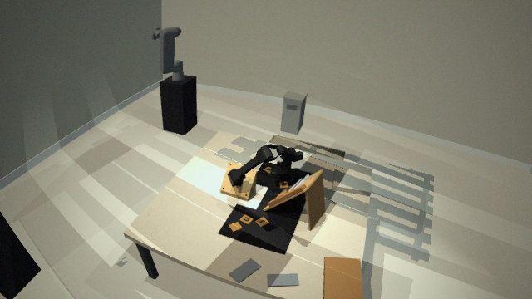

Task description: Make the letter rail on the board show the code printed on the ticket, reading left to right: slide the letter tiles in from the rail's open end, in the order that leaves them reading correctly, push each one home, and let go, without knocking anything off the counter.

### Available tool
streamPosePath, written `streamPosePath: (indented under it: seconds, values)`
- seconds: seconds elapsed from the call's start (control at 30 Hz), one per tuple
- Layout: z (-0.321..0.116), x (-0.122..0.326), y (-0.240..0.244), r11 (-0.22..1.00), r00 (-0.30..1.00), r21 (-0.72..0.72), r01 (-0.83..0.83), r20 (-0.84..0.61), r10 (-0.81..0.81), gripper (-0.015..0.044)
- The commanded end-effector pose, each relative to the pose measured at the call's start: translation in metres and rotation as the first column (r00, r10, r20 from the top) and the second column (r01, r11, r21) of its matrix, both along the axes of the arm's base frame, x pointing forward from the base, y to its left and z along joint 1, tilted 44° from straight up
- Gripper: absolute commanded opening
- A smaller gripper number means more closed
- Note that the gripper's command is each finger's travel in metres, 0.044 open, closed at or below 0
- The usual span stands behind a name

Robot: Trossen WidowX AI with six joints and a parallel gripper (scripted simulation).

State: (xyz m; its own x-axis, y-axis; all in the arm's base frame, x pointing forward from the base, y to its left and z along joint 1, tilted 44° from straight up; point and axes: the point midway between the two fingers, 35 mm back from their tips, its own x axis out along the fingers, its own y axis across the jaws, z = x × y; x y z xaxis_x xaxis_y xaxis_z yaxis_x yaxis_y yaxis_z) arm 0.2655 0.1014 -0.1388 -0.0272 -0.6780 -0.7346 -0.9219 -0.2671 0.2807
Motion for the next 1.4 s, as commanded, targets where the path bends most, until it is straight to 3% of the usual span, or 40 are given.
streamPosePath:
  seconds: [0.0,1.37]
  values:
    - [-0.001,0.000,-0.002,1.000,1.000,-0.004,-0.004,-0.001,0.004,0.0340]
    - [-0.015,-0.001,-0.015,1.000,1.000,-0.005,-0.004,-0.001,0.004,0.0340]
